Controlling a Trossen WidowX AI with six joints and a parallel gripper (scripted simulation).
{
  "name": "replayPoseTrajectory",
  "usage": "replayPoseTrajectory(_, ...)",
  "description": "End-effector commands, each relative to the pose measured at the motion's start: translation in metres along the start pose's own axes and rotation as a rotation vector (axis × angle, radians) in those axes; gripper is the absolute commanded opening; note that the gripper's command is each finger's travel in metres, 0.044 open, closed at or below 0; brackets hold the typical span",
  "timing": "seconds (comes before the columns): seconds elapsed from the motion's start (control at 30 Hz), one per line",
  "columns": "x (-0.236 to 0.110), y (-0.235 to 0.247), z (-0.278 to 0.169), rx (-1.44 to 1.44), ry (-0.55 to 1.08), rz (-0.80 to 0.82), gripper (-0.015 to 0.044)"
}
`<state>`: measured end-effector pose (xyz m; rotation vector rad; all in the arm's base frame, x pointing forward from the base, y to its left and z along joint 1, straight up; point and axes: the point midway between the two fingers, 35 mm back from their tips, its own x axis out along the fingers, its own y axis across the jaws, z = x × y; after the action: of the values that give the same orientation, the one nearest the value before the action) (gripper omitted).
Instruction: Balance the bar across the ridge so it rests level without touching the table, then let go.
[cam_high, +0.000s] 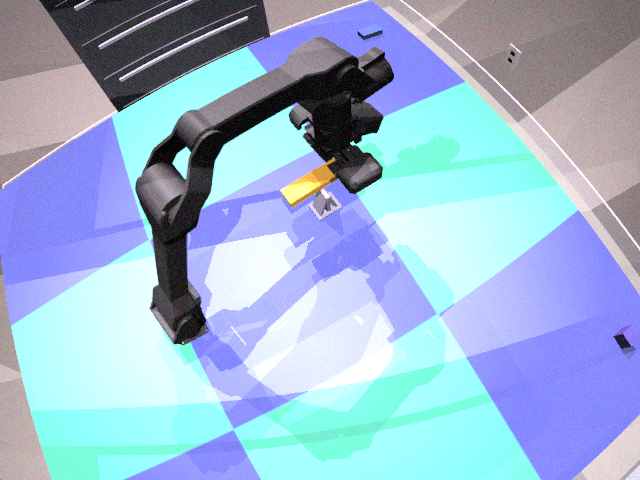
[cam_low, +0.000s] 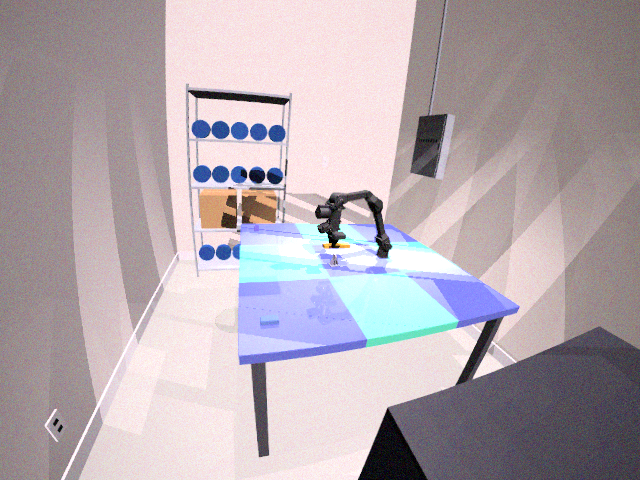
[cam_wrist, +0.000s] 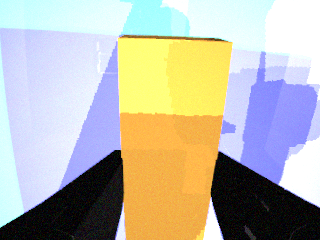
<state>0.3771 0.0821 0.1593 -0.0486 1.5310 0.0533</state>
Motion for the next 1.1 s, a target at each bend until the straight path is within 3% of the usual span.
replayPoseTrajectory(0.0,0.006,0.001,0.0,0.004,0.005,0.004,0.0)
replayPoseTrajectory(0.7,0.038,0.0,0.0,0.01,0.005,0.003,0.0)
replayPoseTrajectory(1.07,0.039,0.0,0.0,0.01,0.005,0.003,0.0)
